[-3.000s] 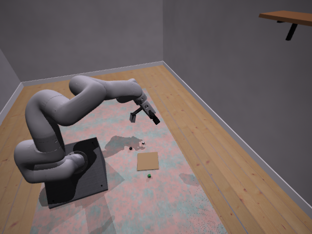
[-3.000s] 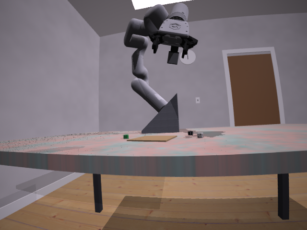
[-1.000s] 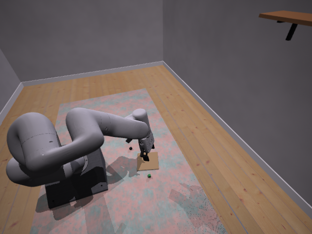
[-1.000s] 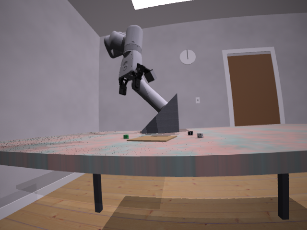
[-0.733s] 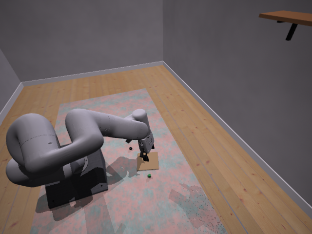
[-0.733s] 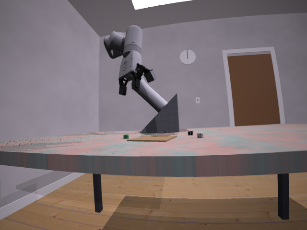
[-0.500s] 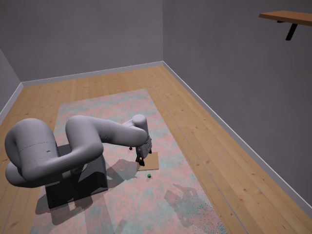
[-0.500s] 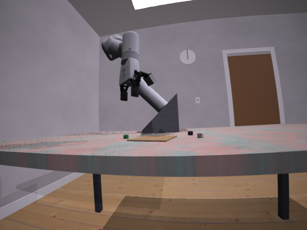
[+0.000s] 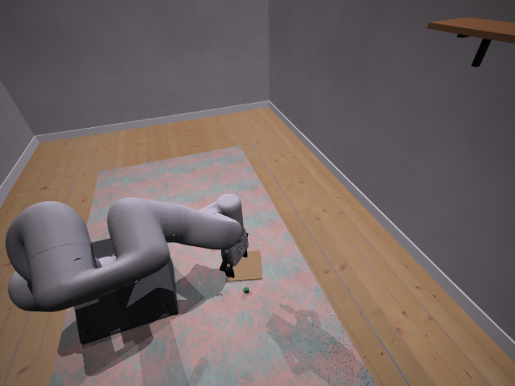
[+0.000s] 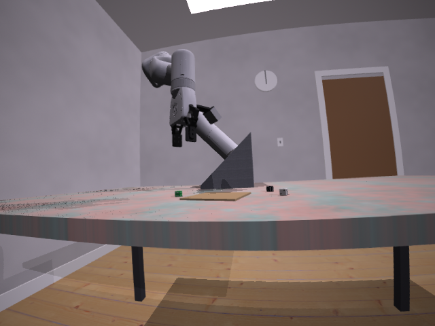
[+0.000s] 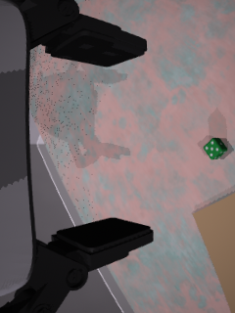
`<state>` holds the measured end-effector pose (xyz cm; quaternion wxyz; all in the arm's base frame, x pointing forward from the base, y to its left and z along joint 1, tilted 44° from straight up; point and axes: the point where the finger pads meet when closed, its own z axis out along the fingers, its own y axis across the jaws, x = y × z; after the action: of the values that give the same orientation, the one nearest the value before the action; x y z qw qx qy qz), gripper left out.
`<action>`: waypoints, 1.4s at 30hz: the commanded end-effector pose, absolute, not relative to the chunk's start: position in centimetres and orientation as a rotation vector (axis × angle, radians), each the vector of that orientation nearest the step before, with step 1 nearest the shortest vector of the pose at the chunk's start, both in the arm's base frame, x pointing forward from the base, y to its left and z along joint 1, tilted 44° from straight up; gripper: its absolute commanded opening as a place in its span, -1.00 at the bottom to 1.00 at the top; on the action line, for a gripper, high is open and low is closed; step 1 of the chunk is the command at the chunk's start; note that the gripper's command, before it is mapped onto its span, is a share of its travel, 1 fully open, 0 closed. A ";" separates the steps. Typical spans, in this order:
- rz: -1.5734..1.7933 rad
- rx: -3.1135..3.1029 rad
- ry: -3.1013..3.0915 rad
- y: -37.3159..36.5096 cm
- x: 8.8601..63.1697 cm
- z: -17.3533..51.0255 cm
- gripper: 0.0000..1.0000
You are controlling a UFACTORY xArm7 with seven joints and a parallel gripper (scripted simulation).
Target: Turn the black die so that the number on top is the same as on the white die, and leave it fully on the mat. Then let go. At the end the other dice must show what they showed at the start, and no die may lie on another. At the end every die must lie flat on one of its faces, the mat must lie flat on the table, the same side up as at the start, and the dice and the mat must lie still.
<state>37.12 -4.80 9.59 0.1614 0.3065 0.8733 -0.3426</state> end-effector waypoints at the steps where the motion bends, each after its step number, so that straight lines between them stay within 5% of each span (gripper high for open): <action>1: -0.969 0.877 2.491 -4.7 37.2 9.6 1.00; 42: -0.963 0.904 2.491 -7.0 36.9 7.2 1.00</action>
<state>36.48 -6.35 8.23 0.1592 0.3169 0.8728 -0.3355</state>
